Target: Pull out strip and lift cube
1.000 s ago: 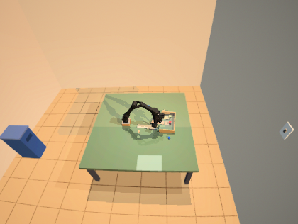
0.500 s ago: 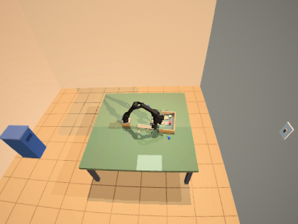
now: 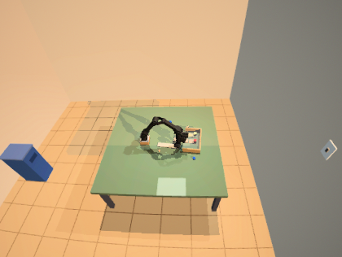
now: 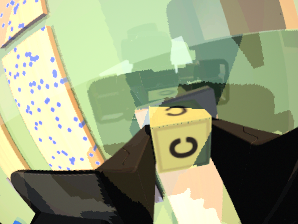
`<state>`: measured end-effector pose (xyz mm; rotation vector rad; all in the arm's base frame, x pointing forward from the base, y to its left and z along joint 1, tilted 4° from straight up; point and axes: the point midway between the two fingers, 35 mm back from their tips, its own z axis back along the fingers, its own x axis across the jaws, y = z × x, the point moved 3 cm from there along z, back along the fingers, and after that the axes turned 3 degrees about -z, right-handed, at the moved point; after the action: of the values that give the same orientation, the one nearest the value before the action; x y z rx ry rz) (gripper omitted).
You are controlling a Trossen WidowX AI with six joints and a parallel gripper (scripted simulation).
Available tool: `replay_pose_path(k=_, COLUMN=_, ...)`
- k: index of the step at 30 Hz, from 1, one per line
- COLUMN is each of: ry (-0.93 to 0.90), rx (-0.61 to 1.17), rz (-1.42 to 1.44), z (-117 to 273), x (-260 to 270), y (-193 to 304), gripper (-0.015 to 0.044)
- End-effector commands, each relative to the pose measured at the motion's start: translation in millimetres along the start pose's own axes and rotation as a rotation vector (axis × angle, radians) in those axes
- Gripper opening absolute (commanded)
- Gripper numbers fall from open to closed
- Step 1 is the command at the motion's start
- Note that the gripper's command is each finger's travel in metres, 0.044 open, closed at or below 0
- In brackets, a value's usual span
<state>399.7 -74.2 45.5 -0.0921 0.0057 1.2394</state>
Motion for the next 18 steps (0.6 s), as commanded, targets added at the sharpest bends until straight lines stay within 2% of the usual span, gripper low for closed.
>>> replay_pose_path(k=1, ry=0.000, rx=-0.001, rz=0.000, z=0.6, x=0.0, y=-0.3, gripper=0.0098)
replay_pose_path(k=5, ry=0.000, rx=-0.001, rz=0.000, z=2.6, x=-0.3, y=1.9, gripper=0.0000)
replay_pose_path(k=18, ry=0.001, rx=0.007, rz=0.003, z=36.6, x=-6.8, y=49.2, gripper=0.0000)
